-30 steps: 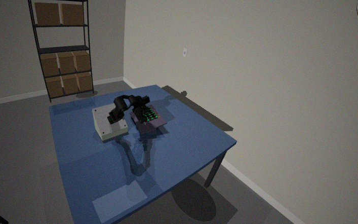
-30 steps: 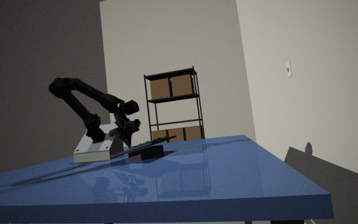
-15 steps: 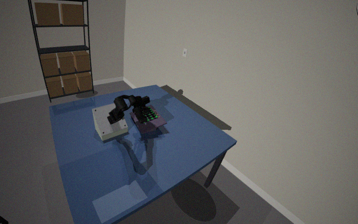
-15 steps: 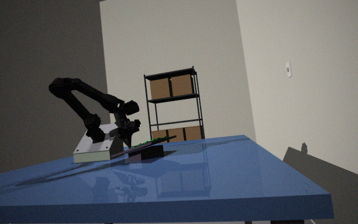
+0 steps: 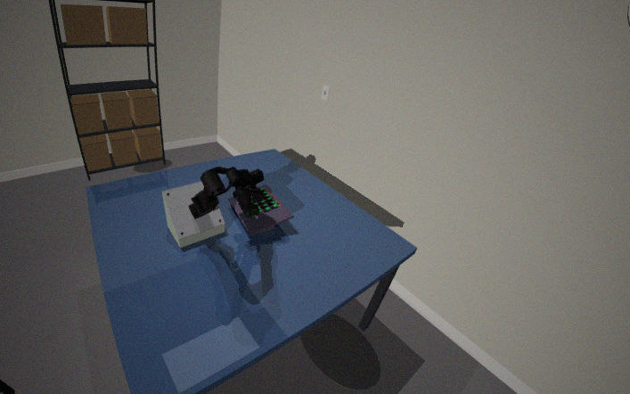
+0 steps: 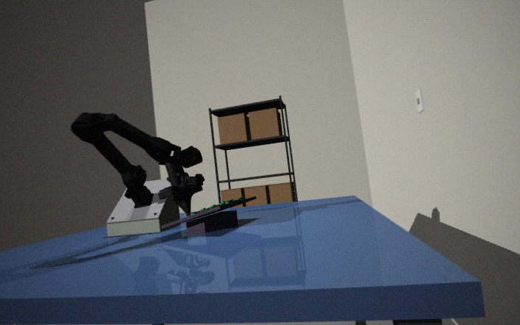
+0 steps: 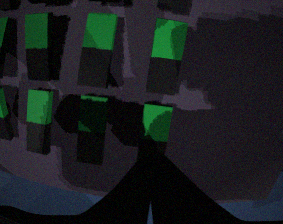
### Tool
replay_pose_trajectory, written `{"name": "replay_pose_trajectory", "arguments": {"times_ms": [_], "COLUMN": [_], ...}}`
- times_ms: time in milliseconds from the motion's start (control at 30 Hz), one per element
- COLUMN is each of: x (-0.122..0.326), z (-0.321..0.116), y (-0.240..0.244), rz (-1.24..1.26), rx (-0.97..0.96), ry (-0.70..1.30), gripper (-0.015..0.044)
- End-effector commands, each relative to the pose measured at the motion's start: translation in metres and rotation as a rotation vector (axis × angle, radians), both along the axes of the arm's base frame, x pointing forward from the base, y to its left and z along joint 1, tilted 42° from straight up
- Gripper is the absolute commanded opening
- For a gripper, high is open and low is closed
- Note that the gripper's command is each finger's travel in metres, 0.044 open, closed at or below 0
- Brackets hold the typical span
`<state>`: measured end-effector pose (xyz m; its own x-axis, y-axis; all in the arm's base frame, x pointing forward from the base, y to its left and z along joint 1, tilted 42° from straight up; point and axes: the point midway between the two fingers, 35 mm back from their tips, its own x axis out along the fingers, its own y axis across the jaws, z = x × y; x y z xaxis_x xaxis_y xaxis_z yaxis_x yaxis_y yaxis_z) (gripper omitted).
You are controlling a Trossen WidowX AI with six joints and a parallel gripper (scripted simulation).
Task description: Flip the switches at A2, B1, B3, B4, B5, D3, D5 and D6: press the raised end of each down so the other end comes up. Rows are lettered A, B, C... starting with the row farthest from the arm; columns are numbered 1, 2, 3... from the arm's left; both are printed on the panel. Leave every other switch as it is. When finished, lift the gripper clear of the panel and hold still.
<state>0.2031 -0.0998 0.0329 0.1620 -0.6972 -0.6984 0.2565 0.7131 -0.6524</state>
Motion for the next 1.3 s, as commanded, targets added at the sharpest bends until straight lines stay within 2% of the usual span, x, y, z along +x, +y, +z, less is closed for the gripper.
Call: {"name": "replay_pose_trajectory", "arguments": {"times_ms": [0, 467, 733, 967, 1267], "x": [0.001, 0.001, -0.007, -0.006, 0.067], "z": [-0.001, -0.002, 0.042, 0.044, 0.025], "y": [0.000, -0.001, 0.043, 0.045, 0.090], "rz": [0.003, 0.003, -0.014, -0.014, -0.014], "rx": [0.003, 0.003, 0.013, 0.013, 0.016], "ry": [-0.001, -0.001, 0.018, 0.019, 0.014], "gripper": [0.0000, 0.0000, 0.0000, 0.0000, 0.0000]}}
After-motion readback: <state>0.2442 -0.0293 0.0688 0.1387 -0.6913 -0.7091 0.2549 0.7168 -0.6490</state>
